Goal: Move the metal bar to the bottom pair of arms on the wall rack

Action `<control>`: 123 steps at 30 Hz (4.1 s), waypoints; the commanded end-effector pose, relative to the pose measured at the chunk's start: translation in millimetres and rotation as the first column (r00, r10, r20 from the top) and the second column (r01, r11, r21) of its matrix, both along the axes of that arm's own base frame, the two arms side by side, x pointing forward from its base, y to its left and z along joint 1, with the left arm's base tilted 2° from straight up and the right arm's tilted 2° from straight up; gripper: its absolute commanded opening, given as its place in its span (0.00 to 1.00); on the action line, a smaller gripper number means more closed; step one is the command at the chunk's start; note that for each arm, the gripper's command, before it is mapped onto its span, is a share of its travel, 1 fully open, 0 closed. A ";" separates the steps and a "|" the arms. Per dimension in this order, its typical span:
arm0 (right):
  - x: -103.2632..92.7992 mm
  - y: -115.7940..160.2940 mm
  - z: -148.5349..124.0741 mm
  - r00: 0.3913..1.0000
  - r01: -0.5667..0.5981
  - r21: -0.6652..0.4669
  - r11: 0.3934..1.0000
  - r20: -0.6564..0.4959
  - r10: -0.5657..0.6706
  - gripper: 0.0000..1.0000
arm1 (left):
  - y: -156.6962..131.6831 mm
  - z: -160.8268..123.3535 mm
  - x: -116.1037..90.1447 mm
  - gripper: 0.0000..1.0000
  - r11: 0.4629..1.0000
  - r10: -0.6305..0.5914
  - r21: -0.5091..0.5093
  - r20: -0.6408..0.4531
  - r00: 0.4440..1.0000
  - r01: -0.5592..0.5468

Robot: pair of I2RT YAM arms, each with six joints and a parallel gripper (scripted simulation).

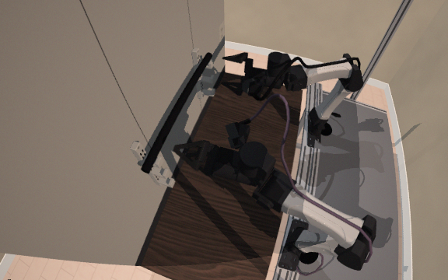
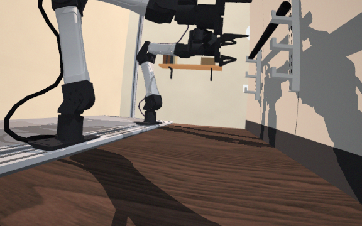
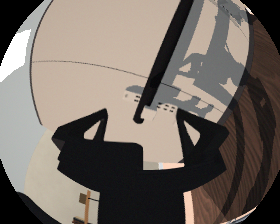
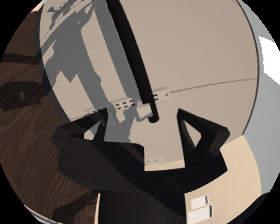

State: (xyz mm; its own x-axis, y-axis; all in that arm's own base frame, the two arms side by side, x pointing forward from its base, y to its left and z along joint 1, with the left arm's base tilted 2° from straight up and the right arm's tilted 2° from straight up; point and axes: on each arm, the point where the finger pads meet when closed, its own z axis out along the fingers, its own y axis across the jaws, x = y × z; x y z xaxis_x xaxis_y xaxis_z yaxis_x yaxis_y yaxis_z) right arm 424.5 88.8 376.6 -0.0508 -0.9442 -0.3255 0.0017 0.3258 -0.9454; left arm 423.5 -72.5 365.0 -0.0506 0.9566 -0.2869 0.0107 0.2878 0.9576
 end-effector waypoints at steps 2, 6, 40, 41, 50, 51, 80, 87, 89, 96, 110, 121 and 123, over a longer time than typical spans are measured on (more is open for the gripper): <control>5.5 4.0 5.6 1.000 0.020 -0.081 0.996 0.015 -0.019 1.00 | -6.6 -9.2 5.5 1.00 0.995 0.006 0.099 -0.007 1.000 -0.005; 6.9 6.8 5.2 1.000 0.021 -0.119 0.993 0.014 -0.020 1.00 | -8.9 -10.4 7.0 1.00 0.990 0.006 0.138 -0.008 1.000 -0.005; 14.3 20.4 2.9 1.000 0.028 -0.295 0.955 0.014 -0.025 1.00 | -20.6 -16.6 14.3 1.00 0.948 0.011 0.319 -0.014 1.000 -0.006; 14.3 20.4 2.9 1.000 0.028 -0.295 0.955 0.014 -0.025 1.00 | -20.6 -16.6 14.3 1.00 0.948 0.011 0.319 -0.014 1.000 -0.006; 15.6 21.2 5.2 0.999 0.033 -0.295 0.955 0.019 -0.028 1.00 | -22.6 -19.1 15.3 1.00 0.945 0.010 0.326 -0.016 1.000 -0.004; 15.7 21.3 5.5 0.999 0.033 -0.296 0.955 0.019 -0.029 1.00 | -22.8 -19.3 15.4 1.00 0.945 0.009 0.327 -0.016 1.000 -0.004; 23.1 22.1 7.4 0.999 0.039 -0.297 0.954 0.023 -0.034 1.00 | -25.0 -25.0 22.7 1.00 0.942 0.008 0.337 -0.024 1.000 0.000; 31.2 21.8 7.7 0.999 0.039 -0.297 0.954 0.023 -0.033 1.00 | -24.7 -26.1 30.7 1.00 0.941 0.008 0.338 -0.026 1.000 0.001; 33.5 21.7 7.8 0.999 0.039 -0.297 0.954 0.023 -0.033 1.00 | -24.6 -26.4 33.0 1.00 0.941 0.008 0.338 -0.026 1.000 0.001; 39.2 20.4 8.1 0.999 0.038 -0.296 0.954 0.024 -0.032 1.00 | -23.3 -22.8 38.9 1.00 0.942 0.008 0.335 -0.018 1.000 -0.001; 52.9 17.1 8.8 0.999 0.035 -0.296 0.955 0.026 -0.029 1.00 | -19.9 -12.2 52.8 1.00 0.945 0.007 0.326 0.004 1.000 -0.008; 65.6 16.2 8.9 0.999 0.030 -0.295 0.955 0.026 -0.023 1.00 | -18.9 -11.1 65.6 1.00 0.946 0.004 0.325 0.006 1.000 -0.006; 67.9 16.1 8.9 0.999 0.029 -0.295 0.955 0.026 -0.022 1.00 | -18.7 -10.9 67.9 1.00 0.946 0.003 0.325 0.006 1.000 -0.005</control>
State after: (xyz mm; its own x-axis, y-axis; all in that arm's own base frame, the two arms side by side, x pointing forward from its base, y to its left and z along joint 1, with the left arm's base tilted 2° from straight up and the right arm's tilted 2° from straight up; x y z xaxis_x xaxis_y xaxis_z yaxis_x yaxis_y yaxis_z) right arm 484.4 106.2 381.0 -0.0783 -0.9964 -0.0328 0.0178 0.0315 -0.9993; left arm 484.0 -90.8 346.4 -0.0625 0.9974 0.0354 0.0265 -0.0338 0.9991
